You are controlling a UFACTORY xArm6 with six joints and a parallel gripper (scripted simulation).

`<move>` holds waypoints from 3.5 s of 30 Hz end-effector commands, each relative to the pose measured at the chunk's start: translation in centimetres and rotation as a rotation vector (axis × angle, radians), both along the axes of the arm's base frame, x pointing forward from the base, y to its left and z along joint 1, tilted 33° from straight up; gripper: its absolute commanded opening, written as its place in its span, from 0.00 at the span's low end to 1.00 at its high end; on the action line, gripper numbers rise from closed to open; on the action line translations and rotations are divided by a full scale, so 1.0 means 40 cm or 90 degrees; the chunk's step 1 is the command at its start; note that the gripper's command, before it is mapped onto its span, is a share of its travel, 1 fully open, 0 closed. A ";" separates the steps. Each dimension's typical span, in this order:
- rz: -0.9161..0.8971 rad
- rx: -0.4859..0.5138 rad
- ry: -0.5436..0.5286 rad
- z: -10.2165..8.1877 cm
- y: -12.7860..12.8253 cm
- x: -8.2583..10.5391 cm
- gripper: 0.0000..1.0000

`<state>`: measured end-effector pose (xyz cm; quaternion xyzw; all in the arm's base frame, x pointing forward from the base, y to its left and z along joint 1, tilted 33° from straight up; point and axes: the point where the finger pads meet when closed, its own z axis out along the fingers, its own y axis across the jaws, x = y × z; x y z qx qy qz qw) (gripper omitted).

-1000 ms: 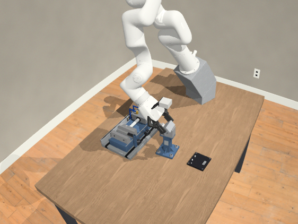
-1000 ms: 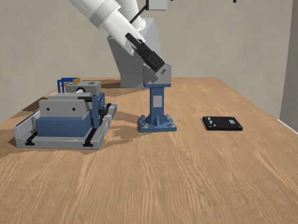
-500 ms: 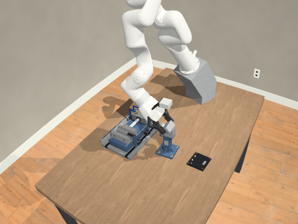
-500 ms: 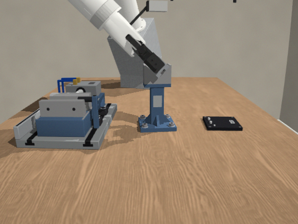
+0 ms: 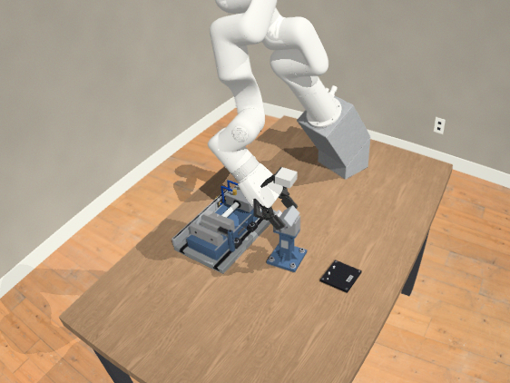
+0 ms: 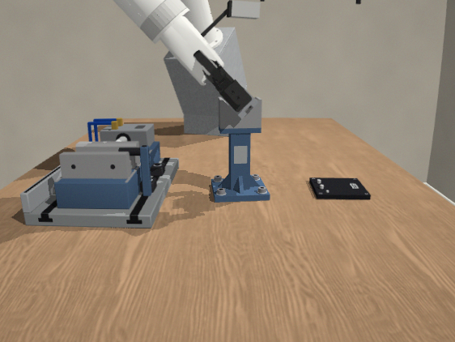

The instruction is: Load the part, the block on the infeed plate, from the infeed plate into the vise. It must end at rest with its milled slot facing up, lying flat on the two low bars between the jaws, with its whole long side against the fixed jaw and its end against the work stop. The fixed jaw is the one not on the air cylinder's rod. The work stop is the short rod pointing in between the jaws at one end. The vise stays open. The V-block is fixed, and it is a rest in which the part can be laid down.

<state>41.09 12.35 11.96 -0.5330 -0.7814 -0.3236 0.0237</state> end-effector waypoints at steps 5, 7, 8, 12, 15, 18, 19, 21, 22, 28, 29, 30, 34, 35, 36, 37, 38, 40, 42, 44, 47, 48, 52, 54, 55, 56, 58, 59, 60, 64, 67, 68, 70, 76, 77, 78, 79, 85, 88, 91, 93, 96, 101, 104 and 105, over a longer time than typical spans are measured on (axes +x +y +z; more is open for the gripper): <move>-0.017 -0.031 -0.009 0.003 0.002 0.001 0.89; -0.022 -0.039 -0.011 0.003 0.002 0.000 0.89; -0.024 -0.043 -0.012 0.003 0.003 0.000 0.89; -0.029 -0.051 -0.015 0.003 0.003 0.000 0.89; -0.037 -0.066 -0.018 0.003 0.004 0.000 0.89; -0.046 -0.081 -0.023 0.004 0.004 0.000 0.89; -0.048 -0.086 -0.023 0.004 0.004 -0.001 0.89; -0.054 -0.095 -0.026 0.003 0.005 -0.001 0.89; -0.056 -0.100 -0.027 0.004 0.005 -0.001 0.89; -0.066 -0.117 -0.031 0.004 0.006 -0.001 0.89; -0.069 -0.122 -0.032 0.004 0.006 -0.002 0.89; -0.071 -0.126 -0.033 0.004 0.006 -0.002 0.89; -0.080 -0.141 -0.037 0.004 0.006 -0.002 0.89; -0.081 -0.144 -0.038 0.004 0.006 -0.002 0.89; -0.083 -0.148 -0.039 0.004 0.006 -0.002 0.89; -0.085 -0.151 -0.040 0.004 0.007 -0.002 0.89; -0.087 -0.154 -0.041 0.004 0.007 -0.002 0.89; -0.091 -0.161 -0.043 0.005 0.008 -0.002 0.89; -0.094 -0.167 -0.044 0.004 0.007 -0.002 0.89; -0.094 -0.167 -0.044 0.004 0.007 -0.002 0.89; -0.099 -0.175 -0.046 0.004 0.007 -0.002 0.89; -0.100 -0.178 -0.047 0.004 0.007 -0.002 0.89; -0.106 -0.187 -0.050 0.005 0.009 -0.002 0.89; -0.108 -0.192 -0.051 0.005 0.009 -0.001 0.89; -0.110 -0.194 -0.051 0.005 0.008 -0.001 0.89; -0.111 -0.196 -0.052 0.005 0.008 -0.001 0.89; -0.113 -0.200 -0.053 0.006 0.008 -0.001 0.89; -0.114 -0.202 -0.053 0.006 0.008 -0.001 0.89; -0.114 -0.202 -0.053 0.006 0.008 -0.001 0.89; -0.118 -0.208 -0.055 0.005 0.009 -0.001 0.89; -0.121 -0.213 -0.057 0.005 0.011 -0.003 0.89; -0.122 -0.215 -0.058 0.005 0.011 -0.002 0.89; -0.124 -0.218 -0.058 0.006 0.011 -0.001 0.89; -0.130 -0.229 -0.061 0.007 0.012 -0.001 0.89; -0.130 -0.229 -0.061 0.007 0.012 -0.001 0.89; -0.130 -0.229 -0.061 0.007 0.012 -0.001 0.89; -0.131 -0.231 -0.062 0.007 0.012 -0.001 0.89; -0.137 -0.241 -0.064 0.005 0.013 -0.003 0.89; -0.140 -0.247 -0.066 0.006 0.015 -0.003 0.89; -0.144 -0.254 -0.067 0.006 0.015 -0.003 0.89; -0.146 -0.258 -0.068 0.006 0.015 -0.003 0.89; -0.147 -0.260 -0.069 0.006 0.015 -0.003 0.89; -0.155 -0.274 -0.072 0.005 0.016 -0.004 0.89; -0.160 -0.283 -0.074 0.005 0.016 -0.004 0.89; -0.162 -0.286 -0.076 0.005 0.016 -0.004 0.89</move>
